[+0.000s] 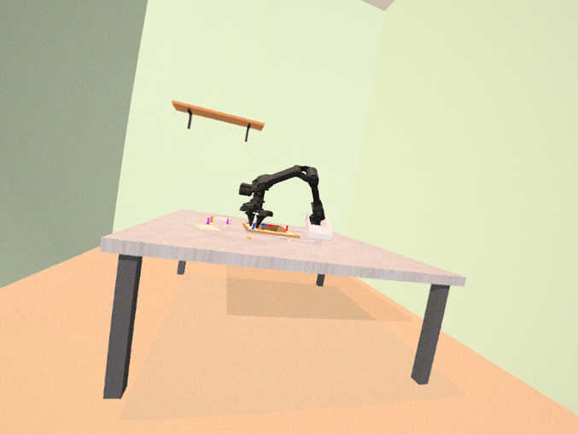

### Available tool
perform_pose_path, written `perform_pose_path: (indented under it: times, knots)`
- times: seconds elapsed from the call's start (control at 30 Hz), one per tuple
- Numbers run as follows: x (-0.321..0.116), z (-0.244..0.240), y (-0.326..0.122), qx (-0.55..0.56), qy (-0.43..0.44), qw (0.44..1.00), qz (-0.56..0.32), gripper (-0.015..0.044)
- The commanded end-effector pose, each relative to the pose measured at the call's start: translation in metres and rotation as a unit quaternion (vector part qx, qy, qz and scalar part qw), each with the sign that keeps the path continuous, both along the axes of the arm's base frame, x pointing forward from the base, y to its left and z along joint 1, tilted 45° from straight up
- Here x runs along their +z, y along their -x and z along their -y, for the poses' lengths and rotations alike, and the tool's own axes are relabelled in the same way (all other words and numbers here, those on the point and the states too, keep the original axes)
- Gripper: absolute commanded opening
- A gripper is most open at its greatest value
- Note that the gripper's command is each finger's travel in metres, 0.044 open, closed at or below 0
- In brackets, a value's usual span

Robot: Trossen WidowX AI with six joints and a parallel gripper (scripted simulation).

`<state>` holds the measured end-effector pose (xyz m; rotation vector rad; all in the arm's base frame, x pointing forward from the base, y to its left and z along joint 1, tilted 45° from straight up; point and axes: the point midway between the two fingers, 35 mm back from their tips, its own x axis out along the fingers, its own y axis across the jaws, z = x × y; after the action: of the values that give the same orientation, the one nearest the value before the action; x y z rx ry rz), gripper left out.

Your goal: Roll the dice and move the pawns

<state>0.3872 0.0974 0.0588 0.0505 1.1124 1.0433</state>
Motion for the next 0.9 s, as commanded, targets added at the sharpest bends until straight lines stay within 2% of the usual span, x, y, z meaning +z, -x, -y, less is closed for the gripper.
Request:
perform_pose_path:
  times: [0.0, 0.1, 0.2, 0.3, 0.4, 0.57, 0.77, 0.8, 0.87]
  knots:
    - [0.008, 0.008, 0.0, 0.0, 0.0, 1.0, 0.001, 0.0289]
    - [0.033, 0.034, 0.002, -0.001, -0.001, 1.0, -0.002, 0.0367]
    - [0.035, 0.036, 0.002, -0.001, -0.002, 1.0, -0.002, 0.044]
    - [0.034, 0.038, 0.003, -0.004, -0.001, 1.0, -0.004, 0.044]
    - [0.027, 0.074, 0.026, -0.044, 0.011, 0.998, -0.038, 0.044]
    - [0.014, 0.134, 0.089, -0.127, 0.022, 0.985, -0.117, 0.044]
    - [0.005, 0.169, 0.184, -0.22, 0.004, 0.95, -0.22, 0.044]
    - [0.006, 0.161, 0.141, -0.185, 0.014, 0.966, -0.178, 0.044]
    - [0.006, 0.161, 0.141, -0.185, 0.014, 0.966, -0.178, 0.044]
